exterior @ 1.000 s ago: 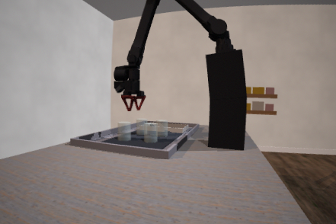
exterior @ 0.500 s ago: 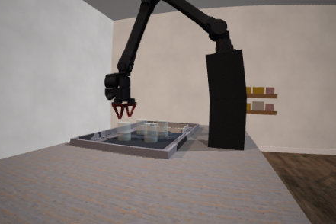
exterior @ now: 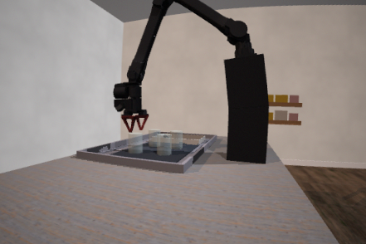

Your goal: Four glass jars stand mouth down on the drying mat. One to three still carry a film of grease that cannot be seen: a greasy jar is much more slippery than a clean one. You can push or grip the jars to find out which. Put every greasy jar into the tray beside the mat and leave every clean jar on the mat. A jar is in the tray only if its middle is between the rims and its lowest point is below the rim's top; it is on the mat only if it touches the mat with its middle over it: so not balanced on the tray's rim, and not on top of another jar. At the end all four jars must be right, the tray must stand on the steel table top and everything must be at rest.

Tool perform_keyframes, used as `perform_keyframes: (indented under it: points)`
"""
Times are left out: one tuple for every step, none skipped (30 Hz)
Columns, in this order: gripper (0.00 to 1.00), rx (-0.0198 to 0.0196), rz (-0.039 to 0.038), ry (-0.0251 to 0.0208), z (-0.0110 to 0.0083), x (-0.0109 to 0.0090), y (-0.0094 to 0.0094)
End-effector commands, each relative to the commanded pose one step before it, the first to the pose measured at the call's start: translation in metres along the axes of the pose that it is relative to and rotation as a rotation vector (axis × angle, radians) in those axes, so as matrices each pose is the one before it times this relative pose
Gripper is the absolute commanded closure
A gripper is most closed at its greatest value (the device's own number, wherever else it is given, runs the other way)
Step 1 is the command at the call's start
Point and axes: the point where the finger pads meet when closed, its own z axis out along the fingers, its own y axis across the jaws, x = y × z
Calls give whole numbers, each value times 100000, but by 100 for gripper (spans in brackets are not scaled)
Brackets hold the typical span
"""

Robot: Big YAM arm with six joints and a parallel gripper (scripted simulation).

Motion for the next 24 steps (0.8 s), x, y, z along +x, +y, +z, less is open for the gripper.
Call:
perform_keyframes:
  points:
    - [0, -381, 709, -3015, -1166, -1651, 561]
    - [0, 0, 0, 0, -254, 162, 113]
    - [0, 0, 0, 0, 0, 0, 0]
    - [0, 0, 0, 0, 0, 0, 0]
    - [0, 0, 0, 0, 0, 0, 0]
    - [0, 0, 0, 0, 0, 0, 0]
    - [0, 0, 0, 0, 0, 0, 0]
    - [0, 0, 0, 0, 0, 0, 0]
    - [0, 0, 0, 0, 0, 0, 0]
    - [0, 0, 0, 0, -253, 154, 69]
    - [0, 0, 0, 0, 0, 0, 0]
    - [0, 0, 0, 0, 0, 0, 0]
    - [0, 0, 0, 0, 0, 0, 0]
    - [0, 0, 0, 0, 0, 0, 0]
    - [0, 0, 0, 0, 0, 0, 0]
    - [0, 0, 0, 0, 0, 0, 0]
    - [0, 0, 0, 0, 0, 0, 0]
    - [0, 0, 0, 0, 0, 0, 0]
    - [0, 0, 0, 0, 0, 0, 0]
    - [0, 0, 0, 0, -251, 141, -6]
    - [0, 0, 0, 0, 0, 0, 0]
    - [0, 0, 0, 0, 0, 0, 0]
    - [0, 0, 0, 0, 0, 0, 0]
    - [0, 0, 0, 0, 0, 0, 0]
